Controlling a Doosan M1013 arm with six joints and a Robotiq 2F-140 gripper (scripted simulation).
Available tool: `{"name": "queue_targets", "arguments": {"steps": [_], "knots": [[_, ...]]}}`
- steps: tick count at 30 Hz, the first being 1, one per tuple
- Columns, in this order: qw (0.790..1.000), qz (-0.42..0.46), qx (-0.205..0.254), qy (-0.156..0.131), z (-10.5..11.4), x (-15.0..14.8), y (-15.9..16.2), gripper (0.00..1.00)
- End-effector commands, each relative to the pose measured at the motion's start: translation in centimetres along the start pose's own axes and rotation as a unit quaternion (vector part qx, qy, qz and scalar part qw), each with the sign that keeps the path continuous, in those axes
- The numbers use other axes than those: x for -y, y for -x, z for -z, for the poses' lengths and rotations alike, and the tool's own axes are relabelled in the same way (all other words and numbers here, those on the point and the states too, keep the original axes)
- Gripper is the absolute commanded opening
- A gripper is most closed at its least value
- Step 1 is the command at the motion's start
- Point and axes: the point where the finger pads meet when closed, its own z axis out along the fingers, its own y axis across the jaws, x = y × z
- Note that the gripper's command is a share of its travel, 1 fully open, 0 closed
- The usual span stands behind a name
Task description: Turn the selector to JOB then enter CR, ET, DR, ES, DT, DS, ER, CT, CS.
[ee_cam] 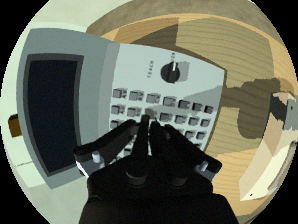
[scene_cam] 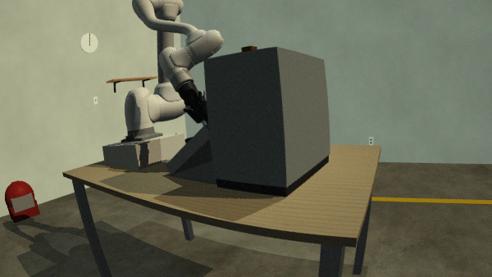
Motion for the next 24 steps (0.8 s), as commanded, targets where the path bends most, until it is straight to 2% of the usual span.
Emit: {"name": "queue_targets", "arguments": {"steps": [1,24], "knots": [[1.0,0.0,0.0,0.0,-0.01,0.0,0.0,0.0],[1.0,0.0,0.0,0.0,0.54,0.0,0.0,0.0]]}}
